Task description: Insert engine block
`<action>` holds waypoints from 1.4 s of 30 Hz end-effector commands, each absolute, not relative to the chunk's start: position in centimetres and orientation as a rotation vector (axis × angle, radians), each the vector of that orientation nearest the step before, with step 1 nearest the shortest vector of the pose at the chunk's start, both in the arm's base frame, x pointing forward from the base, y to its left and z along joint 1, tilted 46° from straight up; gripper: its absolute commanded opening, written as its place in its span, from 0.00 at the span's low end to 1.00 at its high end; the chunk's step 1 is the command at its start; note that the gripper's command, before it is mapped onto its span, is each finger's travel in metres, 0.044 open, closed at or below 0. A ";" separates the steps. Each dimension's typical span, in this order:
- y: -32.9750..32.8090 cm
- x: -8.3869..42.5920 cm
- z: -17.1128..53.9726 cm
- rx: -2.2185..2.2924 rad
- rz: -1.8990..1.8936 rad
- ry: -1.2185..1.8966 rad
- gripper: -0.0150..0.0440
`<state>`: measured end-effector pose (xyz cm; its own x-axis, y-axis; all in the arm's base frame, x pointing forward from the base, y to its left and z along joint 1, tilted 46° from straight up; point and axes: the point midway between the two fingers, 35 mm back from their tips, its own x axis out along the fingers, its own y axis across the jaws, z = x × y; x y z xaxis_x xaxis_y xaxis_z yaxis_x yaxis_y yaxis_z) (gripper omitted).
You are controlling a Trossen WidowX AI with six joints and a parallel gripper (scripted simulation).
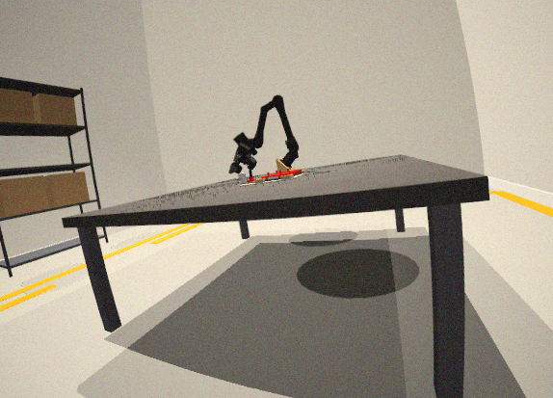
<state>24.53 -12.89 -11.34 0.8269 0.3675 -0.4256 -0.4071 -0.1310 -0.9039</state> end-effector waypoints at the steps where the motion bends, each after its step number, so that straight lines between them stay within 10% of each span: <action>1: -13.5 25.1 -12.0 -1.434 0.681 0.094 1.00; 42: -14.9 27.6 -14.8 -0.125 0.668 0.755 1.00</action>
<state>27.21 -14.48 -14.75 0.5586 0.5097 -0.6543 -0.6497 0.7593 0.0367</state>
